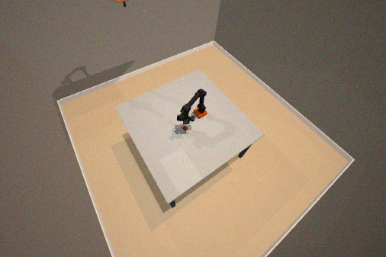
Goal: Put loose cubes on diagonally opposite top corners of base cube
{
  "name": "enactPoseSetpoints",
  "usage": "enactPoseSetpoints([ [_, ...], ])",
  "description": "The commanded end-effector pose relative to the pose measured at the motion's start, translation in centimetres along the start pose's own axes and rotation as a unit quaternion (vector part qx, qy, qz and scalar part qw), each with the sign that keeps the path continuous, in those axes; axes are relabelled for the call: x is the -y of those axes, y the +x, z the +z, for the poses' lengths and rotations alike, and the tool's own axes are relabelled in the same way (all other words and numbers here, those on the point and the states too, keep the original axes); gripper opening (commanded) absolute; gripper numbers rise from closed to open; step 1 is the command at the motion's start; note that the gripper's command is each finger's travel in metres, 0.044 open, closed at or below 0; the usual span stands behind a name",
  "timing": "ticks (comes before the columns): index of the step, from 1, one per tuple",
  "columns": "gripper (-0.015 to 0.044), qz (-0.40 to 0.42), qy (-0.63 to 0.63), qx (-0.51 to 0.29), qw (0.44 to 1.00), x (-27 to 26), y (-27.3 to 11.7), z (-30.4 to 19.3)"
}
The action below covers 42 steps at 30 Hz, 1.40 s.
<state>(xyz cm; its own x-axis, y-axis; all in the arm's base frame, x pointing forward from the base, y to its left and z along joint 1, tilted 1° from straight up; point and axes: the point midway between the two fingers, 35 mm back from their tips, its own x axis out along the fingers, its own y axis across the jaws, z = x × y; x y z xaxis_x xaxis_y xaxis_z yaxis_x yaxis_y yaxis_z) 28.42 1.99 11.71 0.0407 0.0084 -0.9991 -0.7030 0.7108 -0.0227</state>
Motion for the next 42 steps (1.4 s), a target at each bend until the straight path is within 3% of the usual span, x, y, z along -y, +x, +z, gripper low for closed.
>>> enactPoseSetpoints([
  [1,0.0105,-0.005,0.012,0.002,1.0,0.1,-0.1,0.3],
  [12,0.0105,-0.006,0.013,0.0,1.0,0.0,2.7,0.2],
  [42,0.0105,-0.005,0.014,0.001,1.0,0.2,5.8,0.3],
])
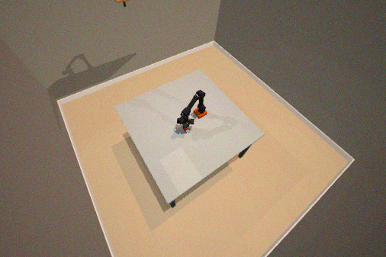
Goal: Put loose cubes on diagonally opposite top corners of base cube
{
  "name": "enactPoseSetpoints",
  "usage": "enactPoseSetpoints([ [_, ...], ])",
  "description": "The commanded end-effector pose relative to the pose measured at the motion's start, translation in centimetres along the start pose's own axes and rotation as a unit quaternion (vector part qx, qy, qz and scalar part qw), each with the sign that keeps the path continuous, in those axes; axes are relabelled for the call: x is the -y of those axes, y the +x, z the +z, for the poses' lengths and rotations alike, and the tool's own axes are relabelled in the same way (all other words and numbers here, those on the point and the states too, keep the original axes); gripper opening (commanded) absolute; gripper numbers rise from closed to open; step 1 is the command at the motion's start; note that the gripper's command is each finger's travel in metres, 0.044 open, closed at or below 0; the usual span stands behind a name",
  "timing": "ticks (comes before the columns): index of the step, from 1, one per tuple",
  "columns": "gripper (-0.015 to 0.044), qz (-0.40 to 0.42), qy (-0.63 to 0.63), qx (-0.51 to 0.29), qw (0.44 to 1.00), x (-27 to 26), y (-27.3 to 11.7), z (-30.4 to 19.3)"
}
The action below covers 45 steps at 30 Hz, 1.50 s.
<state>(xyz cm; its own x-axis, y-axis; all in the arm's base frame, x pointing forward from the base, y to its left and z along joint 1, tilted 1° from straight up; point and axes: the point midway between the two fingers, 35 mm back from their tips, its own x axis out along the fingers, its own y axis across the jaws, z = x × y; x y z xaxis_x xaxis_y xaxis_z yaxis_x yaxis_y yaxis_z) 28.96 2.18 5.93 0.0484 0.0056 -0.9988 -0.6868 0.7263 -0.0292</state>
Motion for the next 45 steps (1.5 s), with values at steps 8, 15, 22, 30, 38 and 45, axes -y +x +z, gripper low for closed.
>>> enactPoseSetpoints([
  [8,0.0105,-0.001,0.001,0.0,1.0,0.0,0.2,0.0],
  [15,0.0105,-0.001,0.001,0.0,1.0,0.0,0.2,0.0],
  [22,0.0205,-0.001,0.001,0.0,1.0,0.0,0.2,0.0],
  [30,0.0205,0.0,0.0,0.0,1.0,0.0,-0.8,0.0],
  [38,0.0205,0.0,0.0,0.0,1.0,0.0,-2.2,0.0],
  [45,0.0205,0.0,0.0,0.0,1.0,0.0,-3.5,0.0],
])
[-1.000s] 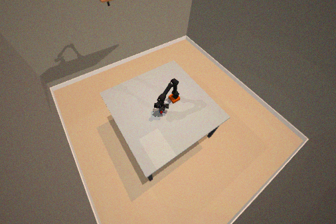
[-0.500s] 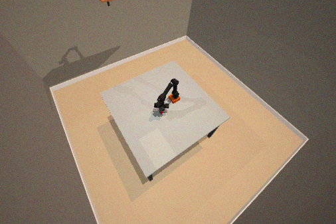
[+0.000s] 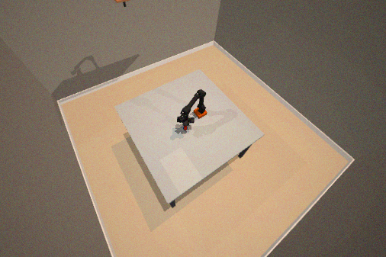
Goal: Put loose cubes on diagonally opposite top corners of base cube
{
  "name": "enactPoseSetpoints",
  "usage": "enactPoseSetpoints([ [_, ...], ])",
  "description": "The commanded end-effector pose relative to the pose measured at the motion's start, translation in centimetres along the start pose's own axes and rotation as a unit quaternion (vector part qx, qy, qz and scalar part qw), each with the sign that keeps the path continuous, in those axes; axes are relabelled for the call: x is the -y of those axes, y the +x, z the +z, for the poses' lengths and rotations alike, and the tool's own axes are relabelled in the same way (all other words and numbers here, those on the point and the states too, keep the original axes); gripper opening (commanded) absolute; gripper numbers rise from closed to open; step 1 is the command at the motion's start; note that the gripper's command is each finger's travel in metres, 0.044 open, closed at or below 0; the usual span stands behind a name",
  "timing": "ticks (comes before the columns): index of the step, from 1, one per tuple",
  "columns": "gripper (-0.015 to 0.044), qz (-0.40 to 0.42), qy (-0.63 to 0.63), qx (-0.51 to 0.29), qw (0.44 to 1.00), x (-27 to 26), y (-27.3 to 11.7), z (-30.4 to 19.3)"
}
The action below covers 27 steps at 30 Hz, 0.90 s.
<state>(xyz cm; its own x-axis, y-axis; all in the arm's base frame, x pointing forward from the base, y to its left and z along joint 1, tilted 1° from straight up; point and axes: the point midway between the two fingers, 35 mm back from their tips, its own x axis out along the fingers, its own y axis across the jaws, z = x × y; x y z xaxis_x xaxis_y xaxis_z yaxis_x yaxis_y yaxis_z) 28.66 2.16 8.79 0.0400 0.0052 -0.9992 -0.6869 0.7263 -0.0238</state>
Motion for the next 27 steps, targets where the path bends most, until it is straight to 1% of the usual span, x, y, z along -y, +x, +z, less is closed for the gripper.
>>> enactPoseSetpoints([
  [1,0.0205,-0.003,0.0,0.003,1.0,0.1,-0.8,0.1],
  [17,0.0205,-0.003,0.0,0.003,1.0,0.1,-3.3,0.1],
  [24,0.0389,-0.001,0.0,0.002,1.0,0.0,-4.1,0.0],
  [25,0.04,-0.001,0.0,0.002,1.0,0.0,-4.2,0.0],
  [27,0.04,-0.001,0.0,0.002,1.0,0.0,-4.2,0.0],
])
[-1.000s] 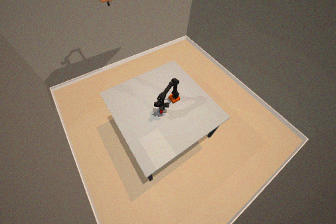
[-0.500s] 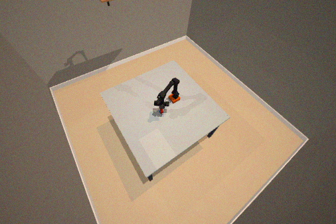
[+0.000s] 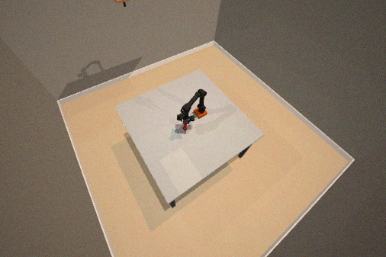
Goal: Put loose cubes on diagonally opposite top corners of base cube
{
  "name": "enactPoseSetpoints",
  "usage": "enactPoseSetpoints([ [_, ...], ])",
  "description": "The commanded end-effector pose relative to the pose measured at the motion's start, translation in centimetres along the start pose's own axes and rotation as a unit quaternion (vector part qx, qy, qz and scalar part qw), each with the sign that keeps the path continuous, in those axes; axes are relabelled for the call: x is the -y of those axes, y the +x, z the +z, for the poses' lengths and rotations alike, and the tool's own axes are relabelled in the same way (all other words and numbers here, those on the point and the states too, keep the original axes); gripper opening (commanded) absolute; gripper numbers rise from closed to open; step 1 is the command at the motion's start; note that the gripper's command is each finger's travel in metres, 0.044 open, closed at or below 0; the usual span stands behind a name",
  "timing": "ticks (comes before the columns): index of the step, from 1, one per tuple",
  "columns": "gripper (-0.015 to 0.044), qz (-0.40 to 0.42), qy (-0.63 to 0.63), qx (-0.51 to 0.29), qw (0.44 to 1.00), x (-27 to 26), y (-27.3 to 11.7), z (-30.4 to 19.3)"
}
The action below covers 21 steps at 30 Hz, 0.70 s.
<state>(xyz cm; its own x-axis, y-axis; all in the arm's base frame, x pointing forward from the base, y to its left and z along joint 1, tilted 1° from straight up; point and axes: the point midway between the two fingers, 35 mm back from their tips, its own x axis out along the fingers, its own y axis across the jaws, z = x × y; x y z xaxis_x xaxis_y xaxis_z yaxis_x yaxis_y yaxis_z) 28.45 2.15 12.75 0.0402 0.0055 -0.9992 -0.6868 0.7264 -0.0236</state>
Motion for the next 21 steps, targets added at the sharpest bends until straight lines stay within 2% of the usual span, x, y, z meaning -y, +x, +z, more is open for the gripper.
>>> enactPoseSetpoints([
  [1,0.04,0.0,0.0,0.0,1.0,-0.1,0.0,0.2],
  [12,0.04,0.005,0.0,0.004,1.0,-10.7,-0.4,8.2],
  [21,0.04,0.005,0.0,0.004,1.0,-10.9,-0.4,8.3],
])
